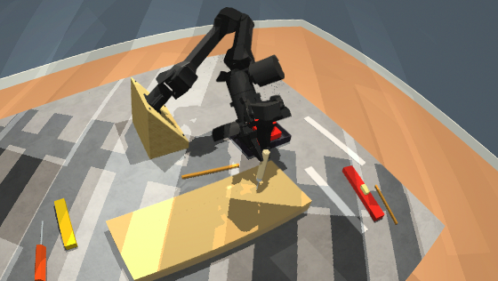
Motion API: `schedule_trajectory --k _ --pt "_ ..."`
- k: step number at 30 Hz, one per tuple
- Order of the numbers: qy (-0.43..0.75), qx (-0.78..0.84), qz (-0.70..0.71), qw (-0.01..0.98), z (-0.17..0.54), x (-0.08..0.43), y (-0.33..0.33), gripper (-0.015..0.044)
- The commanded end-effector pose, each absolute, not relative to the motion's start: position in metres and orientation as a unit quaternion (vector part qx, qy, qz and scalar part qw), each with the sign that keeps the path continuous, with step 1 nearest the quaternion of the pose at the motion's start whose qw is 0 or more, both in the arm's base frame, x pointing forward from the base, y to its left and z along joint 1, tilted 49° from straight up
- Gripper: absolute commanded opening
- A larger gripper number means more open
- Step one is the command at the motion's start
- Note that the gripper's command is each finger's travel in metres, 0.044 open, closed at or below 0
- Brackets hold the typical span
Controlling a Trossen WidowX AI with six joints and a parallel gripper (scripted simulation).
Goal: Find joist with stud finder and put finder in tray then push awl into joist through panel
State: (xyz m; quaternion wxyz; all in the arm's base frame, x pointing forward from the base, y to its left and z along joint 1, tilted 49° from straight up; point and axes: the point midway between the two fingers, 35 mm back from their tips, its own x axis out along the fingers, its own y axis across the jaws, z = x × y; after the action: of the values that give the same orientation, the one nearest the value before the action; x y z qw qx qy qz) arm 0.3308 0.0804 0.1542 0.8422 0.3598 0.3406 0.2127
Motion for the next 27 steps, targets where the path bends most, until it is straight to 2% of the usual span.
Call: schedule_trajectory --k 1,27 --pt "0.339 0.361 0.208 0.844 0.152 0.332 0.081 0.0" --pt "0.338 0.362 0.209 0.843 0.13 0.329 0.107 0.0"
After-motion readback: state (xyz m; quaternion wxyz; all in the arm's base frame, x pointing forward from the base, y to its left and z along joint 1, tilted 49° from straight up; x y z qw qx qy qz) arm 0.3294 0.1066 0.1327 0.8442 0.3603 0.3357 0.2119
